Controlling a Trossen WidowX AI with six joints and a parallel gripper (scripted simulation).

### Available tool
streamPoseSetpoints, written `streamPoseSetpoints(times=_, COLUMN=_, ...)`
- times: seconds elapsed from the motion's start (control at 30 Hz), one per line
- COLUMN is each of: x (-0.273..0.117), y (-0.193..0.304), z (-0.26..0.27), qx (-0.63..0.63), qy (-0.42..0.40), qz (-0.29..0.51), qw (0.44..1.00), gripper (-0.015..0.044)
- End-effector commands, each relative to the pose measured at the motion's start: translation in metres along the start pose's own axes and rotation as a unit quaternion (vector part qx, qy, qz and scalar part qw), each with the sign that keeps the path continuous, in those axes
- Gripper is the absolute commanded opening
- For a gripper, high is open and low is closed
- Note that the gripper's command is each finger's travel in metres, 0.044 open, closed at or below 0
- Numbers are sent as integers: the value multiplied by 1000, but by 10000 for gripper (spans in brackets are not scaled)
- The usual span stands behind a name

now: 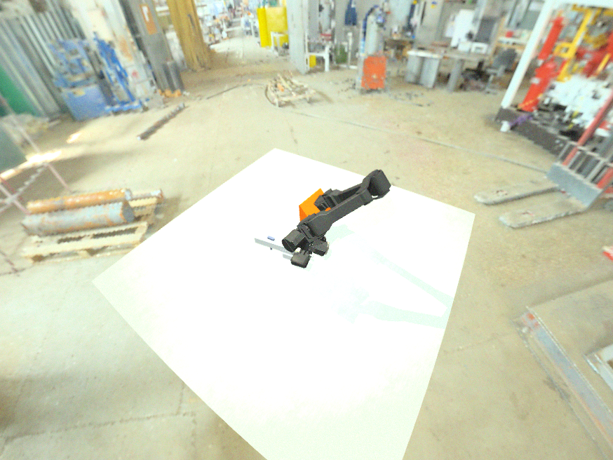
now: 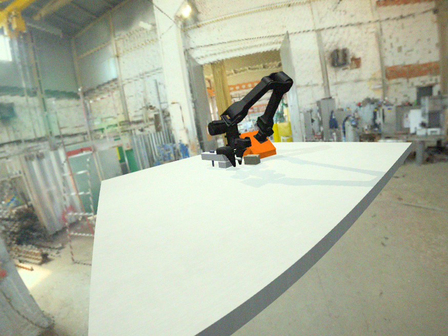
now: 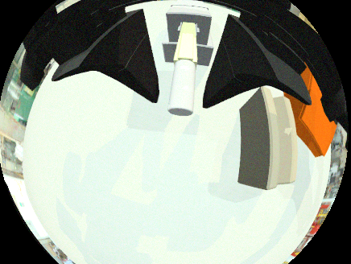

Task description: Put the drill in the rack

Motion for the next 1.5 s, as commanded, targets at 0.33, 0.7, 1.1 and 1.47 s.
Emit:
streamPoseSetpoints(times=0.33, x=-1, y=0, z=0, qx=-1, qy=-2, qz=1, qw=1000, gripper=0)
streamPoseSetpoints(times=0.7, x=-4, y=-1, z=1, qx=-1, qy=-3, qz=2, qw=1000, gripper=0)
streamPoseSetpoints(times=1.1, x=-4, y=-1, z=1, qx=-1, qy=-3, qz=2, qw=1000, gripper=0)
streamPoseSetpoints(times=1.47, x=-3, y=-7, z=0, qx=-1, qy=-3, qz=2, qw=1000, gripper=0)
Point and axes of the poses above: the point midway between the two fingers, 35 mm back from their tips, its own x axis out along the fingers, its own z axis across the jaws, y = z × x, the point moved 6 cm from there along -x, back along the fingers, and after that the axes turned 13 degrees about -x, right-handed, at the moved point
